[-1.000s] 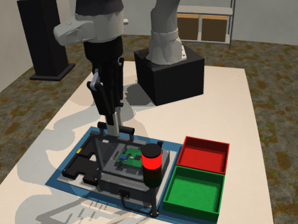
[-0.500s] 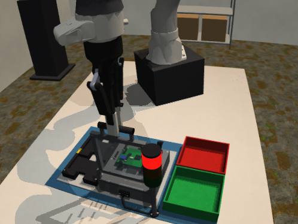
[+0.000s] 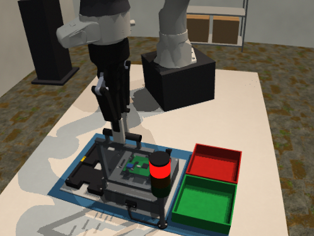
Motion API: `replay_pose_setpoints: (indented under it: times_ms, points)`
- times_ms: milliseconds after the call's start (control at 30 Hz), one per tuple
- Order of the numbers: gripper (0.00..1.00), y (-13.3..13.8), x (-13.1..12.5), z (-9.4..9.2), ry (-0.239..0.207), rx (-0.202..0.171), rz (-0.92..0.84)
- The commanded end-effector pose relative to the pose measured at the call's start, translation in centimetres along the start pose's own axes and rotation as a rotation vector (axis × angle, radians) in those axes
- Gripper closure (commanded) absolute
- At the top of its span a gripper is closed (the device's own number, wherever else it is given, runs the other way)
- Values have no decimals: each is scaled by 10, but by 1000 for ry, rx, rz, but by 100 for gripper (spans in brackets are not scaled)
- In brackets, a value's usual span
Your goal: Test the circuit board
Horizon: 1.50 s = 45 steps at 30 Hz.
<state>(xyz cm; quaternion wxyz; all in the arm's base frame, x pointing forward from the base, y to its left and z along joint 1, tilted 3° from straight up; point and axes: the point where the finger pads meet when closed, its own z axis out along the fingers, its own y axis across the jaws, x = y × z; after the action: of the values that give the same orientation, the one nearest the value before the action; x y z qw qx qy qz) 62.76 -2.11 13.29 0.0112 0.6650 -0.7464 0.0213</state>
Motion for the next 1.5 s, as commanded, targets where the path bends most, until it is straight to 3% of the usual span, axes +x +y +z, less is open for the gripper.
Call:
replay_pose_setpoints:
  times_ms: [0,67,100,1467]
  points:
    - [100,-6,-2,-1,-4,17,-2]
    - [100,-6,-2,-1,-4,17,-2]
    - [84,-6,-2,-1,-4,17,-2]
    - [84,-6,-2,-1,-4,17,-2]
